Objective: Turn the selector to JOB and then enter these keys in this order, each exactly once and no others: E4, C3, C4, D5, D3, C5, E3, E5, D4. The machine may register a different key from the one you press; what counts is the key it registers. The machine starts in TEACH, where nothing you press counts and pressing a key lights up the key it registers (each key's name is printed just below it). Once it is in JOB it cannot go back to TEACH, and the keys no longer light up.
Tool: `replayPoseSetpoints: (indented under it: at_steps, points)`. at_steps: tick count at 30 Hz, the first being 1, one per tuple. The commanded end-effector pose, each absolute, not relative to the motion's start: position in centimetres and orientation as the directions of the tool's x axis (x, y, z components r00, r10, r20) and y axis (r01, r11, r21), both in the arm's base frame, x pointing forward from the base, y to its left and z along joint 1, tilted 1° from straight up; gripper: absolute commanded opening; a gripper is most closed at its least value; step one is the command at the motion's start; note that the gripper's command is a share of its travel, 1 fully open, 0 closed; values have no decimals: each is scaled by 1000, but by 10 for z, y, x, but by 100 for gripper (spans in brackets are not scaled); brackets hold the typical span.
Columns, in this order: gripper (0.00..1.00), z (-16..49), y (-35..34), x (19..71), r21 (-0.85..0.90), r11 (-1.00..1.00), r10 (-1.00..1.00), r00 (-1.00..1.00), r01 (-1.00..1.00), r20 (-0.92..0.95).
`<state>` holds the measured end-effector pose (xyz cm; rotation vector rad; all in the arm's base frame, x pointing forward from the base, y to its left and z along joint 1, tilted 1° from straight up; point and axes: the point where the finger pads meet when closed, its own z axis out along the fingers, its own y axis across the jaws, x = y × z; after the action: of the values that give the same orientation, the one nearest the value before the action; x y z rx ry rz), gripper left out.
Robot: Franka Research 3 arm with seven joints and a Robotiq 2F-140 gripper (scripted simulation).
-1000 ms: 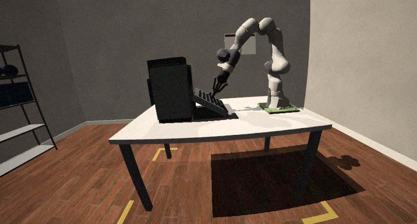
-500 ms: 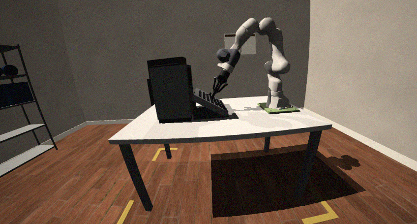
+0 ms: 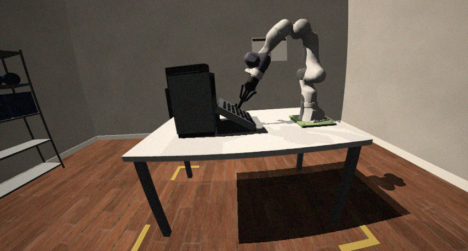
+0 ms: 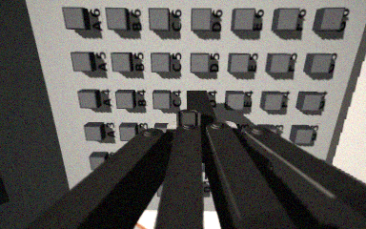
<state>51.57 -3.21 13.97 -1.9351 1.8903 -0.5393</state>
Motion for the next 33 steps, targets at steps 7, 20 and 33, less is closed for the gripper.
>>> replayPoseSetpoints:
  at_steps: [7,20,33]
  points:
    - [10,151,-32,506,-513,1,-1000,-1,-859,-1]
    - [10,152,-53,505,-513,1,-1000,-1,-859,-1]
    - [10,152,-100,505,-513,1,-1000,-1,-859,-1]
